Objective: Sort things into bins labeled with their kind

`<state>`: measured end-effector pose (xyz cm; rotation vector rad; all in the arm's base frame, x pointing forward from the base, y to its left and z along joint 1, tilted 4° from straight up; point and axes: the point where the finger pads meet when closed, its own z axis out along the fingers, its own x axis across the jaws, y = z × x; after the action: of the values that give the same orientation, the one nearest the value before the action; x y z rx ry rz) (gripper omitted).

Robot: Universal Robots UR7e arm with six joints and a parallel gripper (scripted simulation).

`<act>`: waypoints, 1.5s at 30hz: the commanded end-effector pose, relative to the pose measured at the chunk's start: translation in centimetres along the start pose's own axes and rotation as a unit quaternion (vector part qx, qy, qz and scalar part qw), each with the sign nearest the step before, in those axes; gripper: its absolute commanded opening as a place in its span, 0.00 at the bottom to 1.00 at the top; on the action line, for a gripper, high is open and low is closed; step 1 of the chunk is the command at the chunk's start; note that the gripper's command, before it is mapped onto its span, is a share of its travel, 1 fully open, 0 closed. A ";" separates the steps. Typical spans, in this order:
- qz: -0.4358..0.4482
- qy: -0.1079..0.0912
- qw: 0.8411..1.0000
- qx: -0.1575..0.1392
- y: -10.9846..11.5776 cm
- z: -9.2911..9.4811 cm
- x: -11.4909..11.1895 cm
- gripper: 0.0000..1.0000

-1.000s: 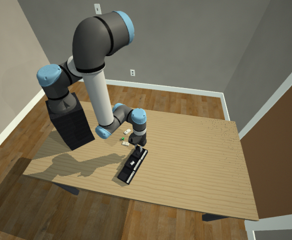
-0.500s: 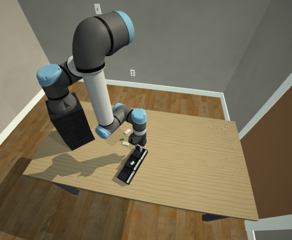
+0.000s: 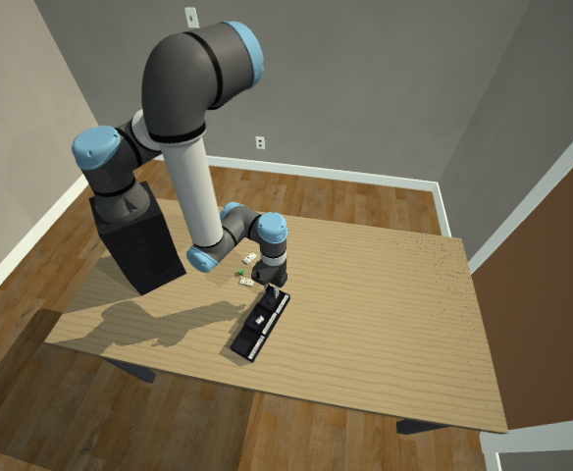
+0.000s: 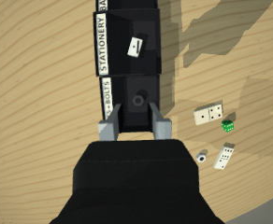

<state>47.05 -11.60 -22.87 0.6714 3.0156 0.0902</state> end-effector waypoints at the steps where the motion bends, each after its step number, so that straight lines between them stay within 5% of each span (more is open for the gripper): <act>1: 0.072 0.000 0.997 0.000 1.7 -0.2 2.0 0.64; 24: 0.276 0.006 0.961 -0.002 12.0 -0.2 13.1 0.64; 29: 0.313 0.001 0.950 0.001 12.7 -0.2 13.6 0.64; 45: 0.314 -0.001 0.949 -0.001 11.6 -0.2 12.2 0.64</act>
<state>40.52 4.79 -22.33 1.5873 2.6755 0.1143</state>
